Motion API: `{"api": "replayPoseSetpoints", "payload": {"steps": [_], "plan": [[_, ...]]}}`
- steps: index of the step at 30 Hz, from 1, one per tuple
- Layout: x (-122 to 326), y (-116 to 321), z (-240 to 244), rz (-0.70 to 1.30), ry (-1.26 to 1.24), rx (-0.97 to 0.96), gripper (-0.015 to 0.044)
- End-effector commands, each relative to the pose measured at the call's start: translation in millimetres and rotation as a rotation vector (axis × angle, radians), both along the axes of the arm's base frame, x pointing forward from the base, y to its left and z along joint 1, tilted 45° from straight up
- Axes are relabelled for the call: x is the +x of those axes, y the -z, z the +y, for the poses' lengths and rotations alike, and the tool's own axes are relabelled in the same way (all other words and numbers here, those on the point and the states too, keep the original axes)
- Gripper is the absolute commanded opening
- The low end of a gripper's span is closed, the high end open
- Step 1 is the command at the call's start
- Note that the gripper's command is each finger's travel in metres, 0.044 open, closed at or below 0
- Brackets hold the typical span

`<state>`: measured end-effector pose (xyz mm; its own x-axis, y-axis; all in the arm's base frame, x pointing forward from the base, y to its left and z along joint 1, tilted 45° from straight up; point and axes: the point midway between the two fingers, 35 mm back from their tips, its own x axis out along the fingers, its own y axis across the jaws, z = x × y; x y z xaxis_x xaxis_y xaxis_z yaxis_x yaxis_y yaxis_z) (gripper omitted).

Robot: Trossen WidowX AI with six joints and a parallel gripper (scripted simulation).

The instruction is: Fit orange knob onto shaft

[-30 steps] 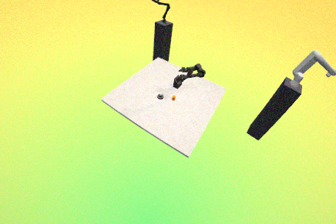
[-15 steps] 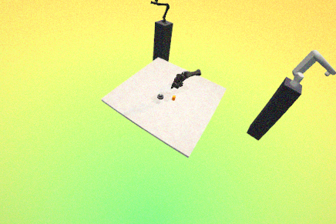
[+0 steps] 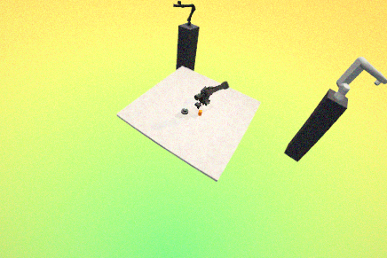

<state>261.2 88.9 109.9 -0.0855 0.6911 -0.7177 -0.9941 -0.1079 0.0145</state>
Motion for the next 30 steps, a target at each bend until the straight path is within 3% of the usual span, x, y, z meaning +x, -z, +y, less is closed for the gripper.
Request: {"api": "replayPoseSetpoints", "payload": {"steps": [1, 6, 30], "plan": [[-5.9, 2.1, 2.3, 0.026, 0.000, 0.009, 0.0440], [-12.5, 26.6, 23.8, 0.026, 0.000, 0.010, 0.0440], [-14.5, 52.6, 50.6, 0.025, 0.000, 0.009, 0.0440]]}}
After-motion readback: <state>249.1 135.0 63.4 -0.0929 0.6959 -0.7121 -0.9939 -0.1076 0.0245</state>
